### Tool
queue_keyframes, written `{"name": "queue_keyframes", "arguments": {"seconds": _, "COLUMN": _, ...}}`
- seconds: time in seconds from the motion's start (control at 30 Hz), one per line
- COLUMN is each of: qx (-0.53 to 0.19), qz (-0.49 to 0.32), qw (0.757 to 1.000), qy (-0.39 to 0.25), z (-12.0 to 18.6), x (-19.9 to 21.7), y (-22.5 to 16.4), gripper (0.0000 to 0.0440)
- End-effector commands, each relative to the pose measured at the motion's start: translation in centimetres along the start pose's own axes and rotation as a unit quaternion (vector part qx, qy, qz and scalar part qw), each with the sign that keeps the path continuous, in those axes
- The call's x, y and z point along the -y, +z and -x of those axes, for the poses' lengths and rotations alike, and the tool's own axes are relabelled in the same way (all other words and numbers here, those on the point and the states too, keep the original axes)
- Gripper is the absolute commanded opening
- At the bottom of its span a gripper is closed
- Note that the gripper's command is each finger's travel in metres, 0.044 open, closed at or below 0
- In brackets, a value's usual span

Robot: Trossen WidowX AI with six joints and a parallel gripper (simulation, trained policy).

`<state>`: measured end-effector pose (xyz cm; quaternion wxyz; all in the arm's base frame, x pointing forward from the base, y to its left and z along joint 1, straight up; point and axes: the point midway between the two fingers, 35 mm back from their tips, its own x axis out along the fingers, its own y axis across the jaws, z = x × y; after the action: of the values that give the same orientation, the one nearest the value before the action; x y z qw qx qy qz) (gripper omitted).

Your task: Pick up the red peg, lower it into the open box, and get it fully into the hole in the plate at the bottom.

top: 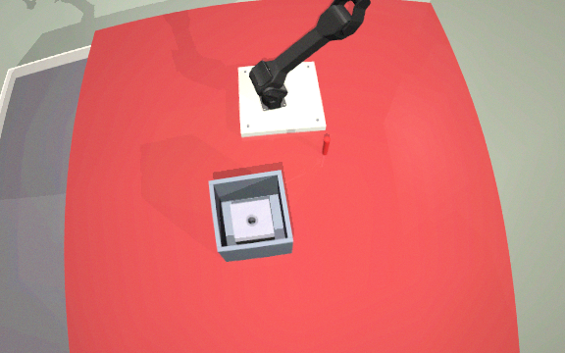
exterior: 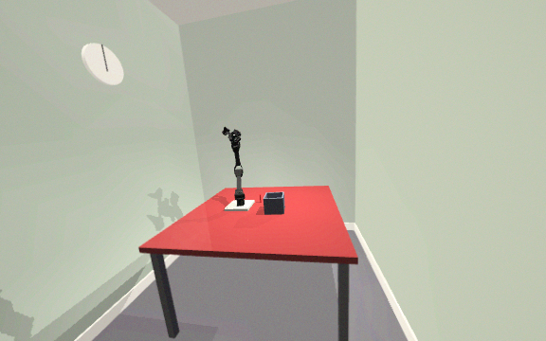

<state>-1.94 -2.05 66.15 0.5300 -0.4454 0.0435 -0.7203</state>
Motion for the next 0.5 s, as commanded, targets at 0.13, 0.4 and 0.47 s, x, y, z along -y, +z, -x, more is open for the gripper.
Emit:
{"name": "queue_keyframes", "arguments": {"seconds": 0.13, "qx": -0.026, "qz": -0.087, "qw": 0.992, "qy": 0.087, "z": -2.5, "x": -4.1, "y": -2.2, "gripper": 0.0440}}
{"name": "queue_keyframes", "arguments": {"seconds": 0.4, "qx": -0.062, "qz": -0.181, "qw": 0.965, "qy": 0.177, "z": -4.2, "x": -9.0, "y": -3.8, "gripper": 0.0440}}
{"name": "queue_keyframes", "arguments": {"seconds": 0.47, "qx": -0.072, "qz": -0.204, "qw": 0.956, "qy": 0.199, "z": -4.4, "x": -10.2, "y": -4.1, "gripper": 0.0440}}
